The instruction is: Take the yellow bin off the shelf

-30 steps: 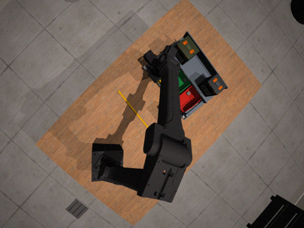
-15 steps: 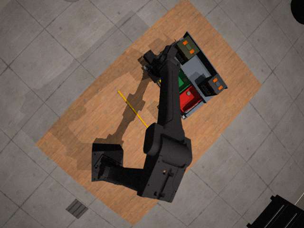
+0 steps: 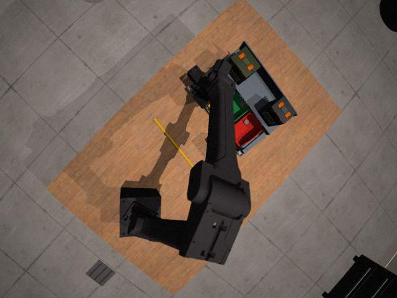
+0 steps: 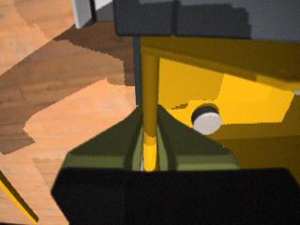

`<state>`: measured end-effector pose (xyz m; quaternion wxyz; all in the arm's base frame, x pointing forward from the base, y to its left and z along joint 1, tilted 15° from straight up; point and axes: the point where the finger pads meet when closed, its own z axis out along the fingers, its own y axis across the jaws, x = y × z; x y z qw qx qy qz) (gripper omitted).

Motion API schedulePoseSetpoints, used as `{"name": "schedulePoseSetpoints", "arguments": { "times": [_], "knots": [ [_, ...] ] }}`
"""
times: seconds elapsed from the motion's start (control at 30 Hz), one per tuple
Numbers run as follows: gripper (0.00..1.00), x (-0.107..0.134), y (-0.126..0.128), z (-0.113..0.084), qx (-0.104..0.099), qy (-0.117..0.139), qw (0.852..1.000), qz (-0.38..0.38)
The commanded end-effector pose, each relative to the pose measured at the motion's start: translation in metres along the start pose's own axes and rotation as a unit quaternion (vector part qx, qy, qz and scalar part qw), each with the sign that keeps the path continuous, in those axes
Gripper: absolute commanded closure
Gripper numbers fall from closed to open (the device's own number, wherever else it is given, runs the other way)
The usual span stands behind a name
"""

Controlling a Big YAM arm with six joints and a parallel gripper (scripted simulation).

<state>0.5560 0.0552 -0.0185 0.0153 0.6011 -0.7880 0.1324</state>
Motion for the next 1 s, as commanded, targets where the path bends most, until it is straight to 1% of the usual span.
{"name": "schedulePoseSetpoints", "arguments": {
  "times": [0.0, 0.5, 0.97],
  "knots": [
    [1.0, -0.013, -0.018, -0.032, 0.028, -0.014, 1.0, 0.005],
    [1.0, -0.013, -0.02, -0.035, 0.029, -0.015, 0.999, 0.006],
    [1.0, -0.014, -0.024, -0.044, 0.034, -0.017, 0.999, 0.007]
  ]
}}
